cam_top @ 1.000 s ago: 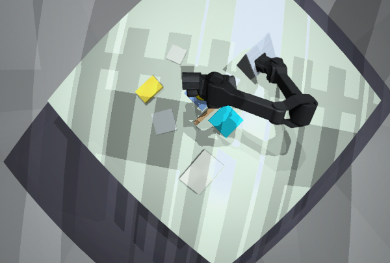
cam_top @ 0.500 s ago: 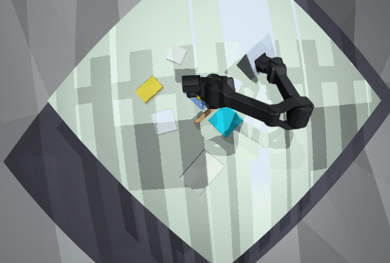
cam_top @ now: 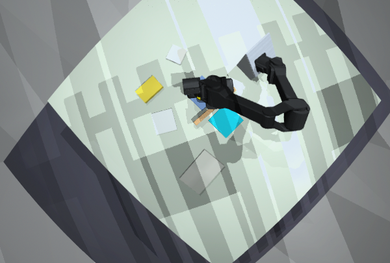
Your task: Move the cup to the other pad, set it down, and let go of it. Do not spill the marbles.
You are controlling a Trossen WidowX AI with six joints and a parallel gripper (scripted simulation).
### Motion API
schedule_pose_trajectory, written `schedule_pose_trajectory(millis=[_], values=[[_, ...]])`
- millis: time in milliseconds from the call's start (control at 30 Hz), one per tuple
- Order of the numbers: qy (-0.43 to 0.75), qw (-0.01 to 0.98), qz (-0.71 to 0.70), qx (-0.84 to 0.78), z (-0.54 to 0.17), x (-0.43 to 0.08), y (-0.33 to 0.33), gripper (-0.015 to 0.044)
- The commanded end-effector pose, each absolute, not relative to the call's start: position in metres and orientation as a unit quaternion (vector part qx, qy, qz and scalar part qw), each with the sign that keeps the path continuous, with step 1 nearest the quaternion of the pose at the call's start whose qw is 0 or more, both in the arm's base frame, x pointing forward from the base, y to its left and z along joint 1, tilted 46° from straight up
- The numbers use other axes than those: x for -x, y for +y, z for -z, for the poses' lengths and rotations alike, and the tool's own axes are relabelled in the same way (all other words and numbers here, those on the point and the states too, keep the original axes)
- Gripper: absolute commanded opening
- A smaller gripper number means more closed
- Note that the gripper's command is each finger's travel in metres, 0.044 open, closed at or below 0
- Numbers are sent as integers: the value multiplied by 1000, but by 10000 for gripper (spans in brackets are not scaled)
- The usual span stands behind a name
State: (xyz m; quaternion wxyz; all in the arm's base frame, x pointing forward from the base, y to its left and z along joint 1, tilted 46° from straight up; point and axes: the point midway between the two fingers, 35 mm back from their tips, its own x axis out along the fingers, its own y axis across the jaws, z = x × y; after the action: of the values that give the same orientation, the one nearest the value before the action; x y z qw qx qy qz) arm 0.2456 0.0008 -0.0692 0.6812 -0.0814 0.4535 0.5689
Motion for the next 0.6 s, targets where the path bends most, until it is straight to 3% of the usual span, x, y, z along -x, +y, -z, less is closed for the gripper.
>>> schedule_pose_trajectory(millis=[0, 567], values=[[454, 681, -570, 77, 72, -243, 5, 167], [454, 680, -570, 80, 72, -244, 4, 73]])
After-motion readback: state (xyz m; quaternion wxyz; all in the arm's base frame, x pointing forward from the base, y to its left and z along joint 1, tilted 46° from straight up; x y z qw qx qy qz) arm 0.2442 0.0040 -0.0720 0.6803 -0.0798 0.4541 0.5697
